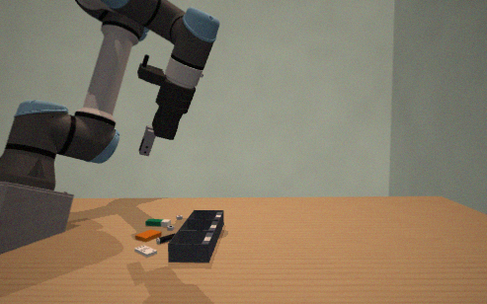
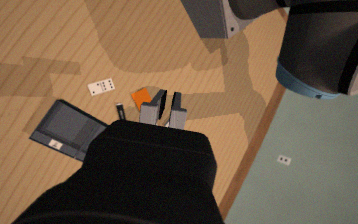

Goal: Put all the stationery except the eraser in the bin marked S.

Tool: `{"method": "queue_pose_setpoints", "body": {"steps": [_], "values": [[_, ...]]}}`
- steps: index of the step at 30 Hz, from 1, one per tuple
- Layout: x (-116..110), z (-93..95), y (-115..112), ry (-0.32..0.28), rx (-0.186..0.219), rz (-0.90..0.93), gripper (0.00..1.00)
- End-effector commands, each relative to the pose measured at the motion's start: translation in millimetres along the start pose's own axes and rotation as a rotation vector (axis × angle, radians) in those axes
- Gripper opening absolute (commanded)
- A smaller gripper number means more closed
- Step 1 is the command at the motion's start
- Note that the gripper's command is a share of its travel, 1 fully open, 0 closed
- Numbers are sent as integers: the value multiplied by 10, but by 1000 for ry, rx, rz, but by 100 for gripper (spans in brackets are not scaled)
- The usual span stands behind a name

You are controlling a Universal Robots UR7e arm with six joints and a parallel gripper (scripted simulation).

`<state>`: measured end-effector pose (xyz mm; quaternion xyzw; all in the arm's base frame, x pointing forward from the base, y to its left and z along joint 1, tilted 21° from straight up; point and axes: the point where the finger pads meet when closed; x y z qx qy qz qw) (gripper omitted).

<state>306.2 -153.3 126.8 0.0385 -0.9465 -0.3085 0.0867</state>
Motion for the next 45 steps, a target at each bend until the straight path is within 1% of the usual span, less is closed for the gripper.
{"method": "queue_pose_setpoints", "body": {"steps": [1,2,5,6,9,10,12,13,15,17,18,20,30,32,34,37,45], "values": [[-39,20,71,-81,84,106,31],[-80,44,140,-96,88,119,31],[-82,44,143,-146,125,176,31],[-125,67,212,-167,133,195,31],[-127,68,216,-222,167,252,31],[-171,90,284,-244,173,270,31],[-174,91,288,-285,191,307,31],[-218,112,356,-308,196,325,31],[-222,113,361,-350,211,361,31],[-222,113,361,-350,211,361,31],[-266,133,429,-408,230,408,31],[-270,135,435,-444,239,436,31],[-270,135,435,-446,239,437,31],[-364,165,301,-432,261,339,31],[-364,165,301,-432,261,339,31],[-506,210,100,-412,289,205,31],[-883,331,-437,-374,336,-28,31]]}}
Point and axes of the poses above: the point where the finger pads meet when closed, its own z axis out along the fingers, its own y axis across the jaws, x = y × z, and after that the axes turned 15 degrees about z, right-handed
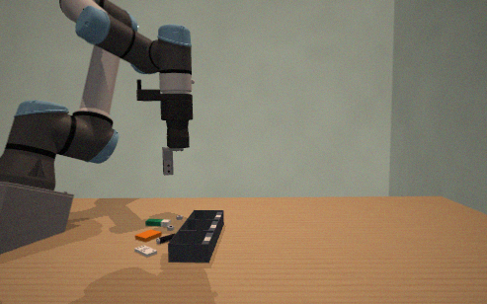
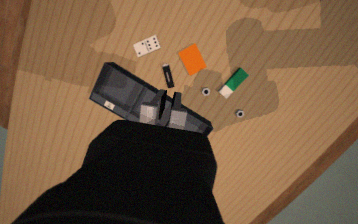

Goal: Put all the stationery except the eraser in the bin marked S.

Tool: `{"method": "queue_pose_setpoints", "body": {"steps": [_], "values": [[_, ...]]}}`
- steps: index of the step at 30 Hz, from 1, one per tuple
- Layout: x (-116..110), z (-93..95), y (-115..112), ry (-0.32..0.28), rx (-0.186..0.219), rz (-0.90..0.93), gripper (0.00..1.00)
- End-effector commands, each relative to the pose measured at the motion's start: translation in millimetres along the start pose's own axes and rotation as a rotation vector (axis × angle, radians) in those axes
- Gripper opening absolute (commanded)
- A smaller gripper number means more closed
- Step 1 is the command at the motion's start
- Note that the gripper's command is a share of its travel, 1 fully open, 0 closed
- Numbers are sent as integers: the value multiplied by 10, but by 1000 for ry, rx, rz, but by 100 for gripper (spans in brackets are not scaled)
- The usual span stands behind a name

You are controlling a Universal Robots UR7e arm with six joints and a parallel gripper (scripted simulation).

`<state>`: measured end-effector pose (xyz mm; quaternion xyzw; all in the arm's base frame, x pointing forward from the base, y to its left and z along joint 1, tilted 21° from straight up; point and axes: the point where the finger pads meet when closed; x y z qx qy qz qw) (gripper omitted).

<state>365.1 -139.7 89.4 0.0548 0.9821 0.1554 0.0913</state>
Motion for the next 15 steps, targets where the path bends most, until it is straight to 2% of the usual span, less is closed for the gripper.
{"method": "queue_pose_setpoints", "body": {"steps": [1,4,6,7,15], "values": [[-241,295,-296,-1,0,-157,31],[-360,449,-452,-1,0,-248,31],[-360,449,-452,-1,0,-248,31],[-399,501,-504,-1,0,-333,31],[-710,905,-912,1,1,-561,31]]}}
Point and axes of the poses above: the point where the finger pads meet when closed, its own z axis out along the fingers, its own y axis across the jaws, x = y × z, and after that the axes turned 15 degrees about z, right-handed
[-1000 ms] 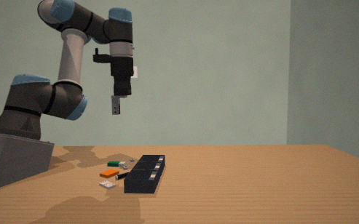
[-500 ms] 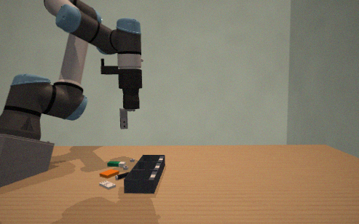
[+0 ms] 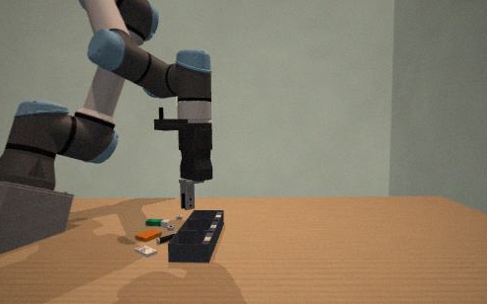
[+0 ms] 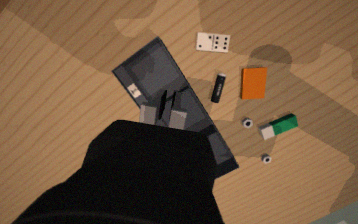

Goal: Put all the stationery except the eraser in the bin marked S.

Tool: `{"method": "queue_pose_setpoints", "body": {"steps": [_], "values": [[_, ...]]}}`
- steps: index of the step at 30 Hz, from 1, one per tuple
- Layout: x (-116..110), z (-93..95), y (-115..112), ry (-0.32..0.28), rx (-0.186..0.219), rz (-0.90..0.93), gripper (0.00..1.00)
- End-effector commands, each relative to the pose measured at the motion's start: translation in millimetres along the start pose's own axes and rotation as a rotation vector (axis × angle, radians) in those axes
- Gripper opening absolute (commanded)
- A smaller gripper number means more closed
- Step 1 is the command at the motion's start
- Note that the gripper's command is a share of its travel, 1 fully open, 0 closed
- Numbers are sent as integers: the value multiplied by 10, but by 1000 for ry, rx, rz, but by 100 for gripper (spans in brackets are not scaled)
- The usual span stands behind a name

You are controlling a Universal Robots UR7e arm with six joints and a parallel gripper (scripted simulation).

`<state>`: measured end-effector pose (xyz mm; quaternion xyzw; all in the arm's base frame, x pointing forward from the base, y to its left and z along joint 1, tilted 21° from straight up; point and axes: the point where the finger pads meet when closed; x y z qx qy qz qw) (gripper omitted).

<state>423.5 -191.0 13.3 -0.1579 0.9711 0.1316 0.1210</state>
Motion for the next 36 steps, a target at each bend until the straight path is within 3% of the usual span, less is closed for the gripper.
{"method": "queue_pose_setpoints", "body": {"steps": [1,36], "values": [[-77,230,-292,-2,1,-157,31],[-77,231,-292,15,10,-1166,31]]}}
Point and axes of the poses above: the point where the finger pads meet when closed, its own z axis out along the fingers, its own y axis across the jaws, x = y × z, and after that the axes turned 15 degrees about z, right-handed
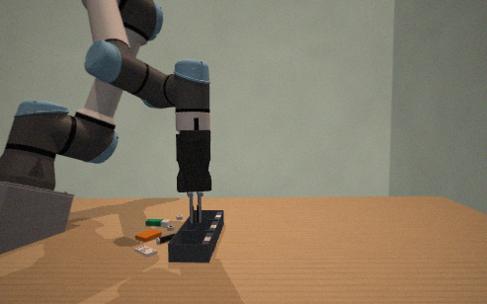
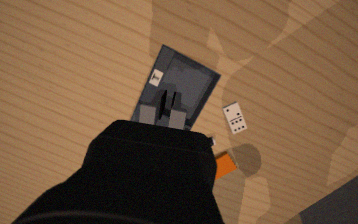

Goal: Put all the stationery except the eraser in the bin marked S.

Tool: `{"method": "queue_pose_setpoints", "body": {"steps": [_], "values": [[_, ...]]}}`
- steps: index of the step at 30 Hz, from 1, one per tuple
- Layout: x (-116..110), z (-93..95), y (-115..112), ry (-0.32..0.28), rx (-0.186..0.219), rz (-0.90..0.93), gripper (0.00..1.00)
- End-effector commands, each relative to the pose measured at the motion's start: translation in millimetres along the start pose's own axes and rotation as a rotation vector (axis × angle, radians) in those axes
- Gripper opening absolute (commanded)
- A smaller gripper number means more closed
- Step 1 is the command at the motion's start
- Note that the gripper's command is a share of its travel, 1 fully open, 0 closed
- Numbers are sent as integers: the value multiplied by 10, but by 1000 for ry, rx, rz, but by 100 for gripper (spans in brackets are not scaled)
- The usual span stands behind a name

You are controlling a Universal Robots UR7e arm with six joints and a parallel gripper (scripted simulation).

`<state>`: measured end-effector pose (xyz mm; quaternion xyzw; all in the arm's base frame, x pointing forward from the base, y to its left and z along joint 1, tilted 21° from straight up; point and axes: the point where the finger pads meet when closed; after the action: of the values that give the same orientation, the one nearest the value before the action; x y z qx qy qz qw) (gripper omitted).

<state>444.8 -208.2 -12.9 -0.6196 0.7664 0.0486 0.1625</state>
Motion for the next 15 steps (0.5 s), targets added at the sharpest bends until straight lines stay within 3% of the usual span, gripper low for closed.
{"method": "queue_pose_setpoints", "body": {"steps": [1,15], "values": [[5,-5,-4,-2,4,-157,31],[5,-5,-4,1,5,-556,31]]}}
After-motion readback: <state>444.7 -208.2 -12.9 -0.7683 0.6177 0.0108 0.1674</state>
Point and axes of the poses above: the point where the finger pads meet when closed, its own z axis out along the fingers, its own y axis across the jaws, x = y × z, and after that the axes turned 15 degrees about z, right-handed
